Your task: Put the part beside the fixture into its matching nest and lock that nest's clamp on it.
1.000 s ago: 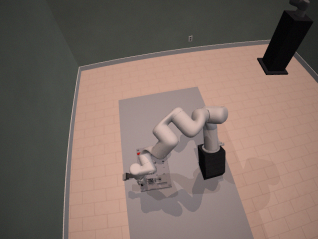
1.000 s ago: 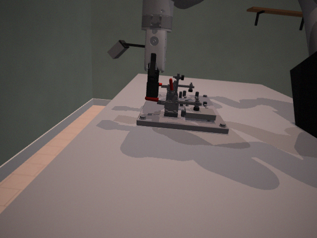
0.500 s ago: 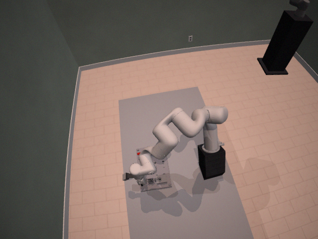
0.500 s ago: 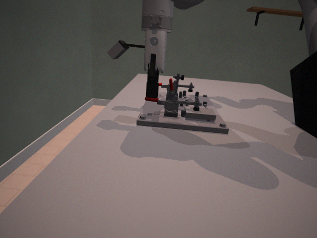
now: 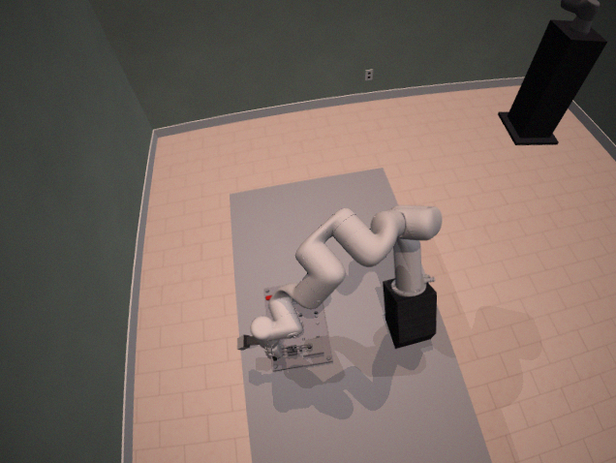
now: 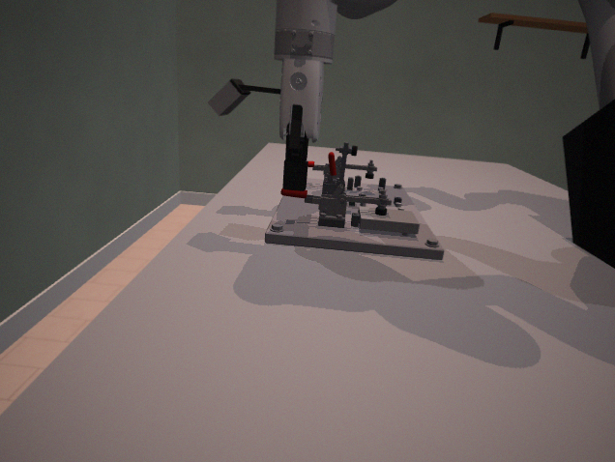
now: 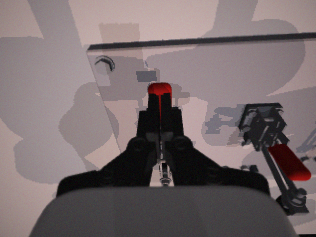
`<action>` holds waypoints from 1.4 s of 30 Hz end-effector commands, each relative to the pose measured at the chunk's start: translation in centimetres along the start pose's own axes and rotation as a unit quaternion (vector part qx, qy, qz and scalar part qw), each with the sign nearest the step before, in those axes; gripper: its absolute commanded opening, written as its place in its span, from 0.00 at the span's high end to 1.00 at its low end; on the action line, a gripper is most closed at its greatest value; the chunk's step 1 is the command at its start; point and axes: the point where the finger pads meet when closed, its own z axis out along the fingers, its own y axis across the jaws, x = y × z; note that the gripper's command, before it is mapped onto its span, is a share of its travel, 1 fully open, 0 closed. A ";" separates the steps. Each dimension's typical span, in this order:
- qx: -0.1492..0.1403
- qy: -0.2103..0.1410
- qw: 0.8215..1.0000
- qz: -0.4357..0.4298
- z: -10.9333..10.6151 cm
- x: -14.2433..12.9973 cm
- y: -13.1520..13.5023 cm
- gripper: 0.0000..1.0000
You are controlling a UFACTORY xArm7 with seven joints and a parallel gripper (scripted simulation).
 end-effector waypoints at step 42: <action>0.001 0.001 1.000 0.000 -5.3 0.1 -0.1 1.00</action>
